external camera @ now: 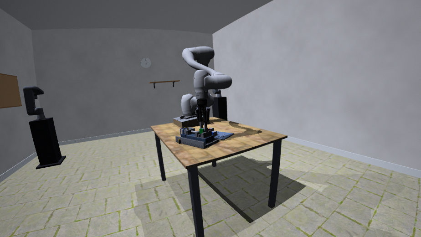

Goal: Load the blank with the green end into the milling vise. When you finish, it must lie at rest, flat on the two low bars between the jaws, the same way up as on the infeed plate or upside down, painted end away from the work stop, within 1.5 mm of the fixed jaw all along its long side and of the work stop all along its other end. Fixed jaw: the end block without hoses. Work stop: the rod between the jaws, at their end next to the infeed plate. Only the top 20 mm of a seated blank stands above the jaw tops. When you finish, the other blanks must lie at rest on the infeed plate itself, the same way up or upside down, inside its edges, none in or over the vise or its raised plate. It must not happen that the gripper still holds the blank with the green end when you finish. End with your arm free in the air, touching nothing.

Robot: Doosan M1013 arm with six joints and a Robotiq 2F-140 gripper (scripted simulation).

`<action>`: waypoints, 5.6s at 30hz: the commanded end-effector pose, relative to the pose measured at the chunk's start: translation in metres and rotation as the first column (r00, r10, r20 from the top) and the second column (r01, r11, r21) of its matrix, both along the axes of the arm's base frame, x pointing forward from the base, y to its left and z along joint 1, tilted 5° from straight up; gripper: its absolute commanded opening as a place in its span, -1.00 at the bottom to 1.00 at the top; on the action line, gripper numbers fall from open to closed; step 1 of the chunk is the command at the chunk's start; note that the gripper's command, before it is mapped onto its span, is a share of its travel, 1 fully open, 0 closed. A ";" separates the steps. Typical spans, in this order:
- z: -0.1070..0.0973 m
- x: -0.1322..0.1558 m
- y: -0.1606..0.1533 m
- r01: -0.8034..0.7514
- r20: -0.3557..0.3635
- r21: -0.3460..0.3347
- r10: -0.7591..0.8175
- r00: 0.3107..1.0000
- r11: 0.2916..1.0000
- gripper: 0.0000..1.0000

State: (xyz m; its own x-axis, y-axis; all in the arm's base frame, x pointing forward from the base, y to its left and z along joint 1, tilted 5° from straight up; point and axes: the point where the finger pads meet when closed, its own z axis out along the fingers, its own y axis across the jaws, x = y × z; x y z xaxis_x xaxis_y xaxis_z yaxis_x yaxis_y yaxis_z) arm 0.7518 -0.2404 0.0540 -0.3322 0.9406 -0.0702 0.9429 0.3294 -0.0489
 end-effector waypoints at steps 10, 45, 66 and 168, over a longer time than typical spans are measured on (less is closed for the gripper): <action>0.000 0.000 0.001 0.000 0.000 0.001 0.000 1.000 1.000 -1.00; 0.000 0.000 0.000 0.000 0.000 0.001 0.000 1.000 1.000 -1.00; 0.000 0.000 0.000 0.000 0.000 0.001 0.000 1.000 1.000 -1.00; -0.003 0.000 -0.001 0.000 0.000 0.001 0.000 1.000 1.000 1.00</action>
State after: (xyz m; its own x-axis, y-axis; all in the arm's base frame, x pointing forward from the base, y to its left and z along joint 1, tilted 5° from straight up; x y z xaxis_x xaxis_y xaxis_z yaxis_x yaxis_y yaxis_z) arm 0.7516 -0.2412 0.0511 -0.3321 0.9407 -0.0697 0.9430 0.3292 -0.0488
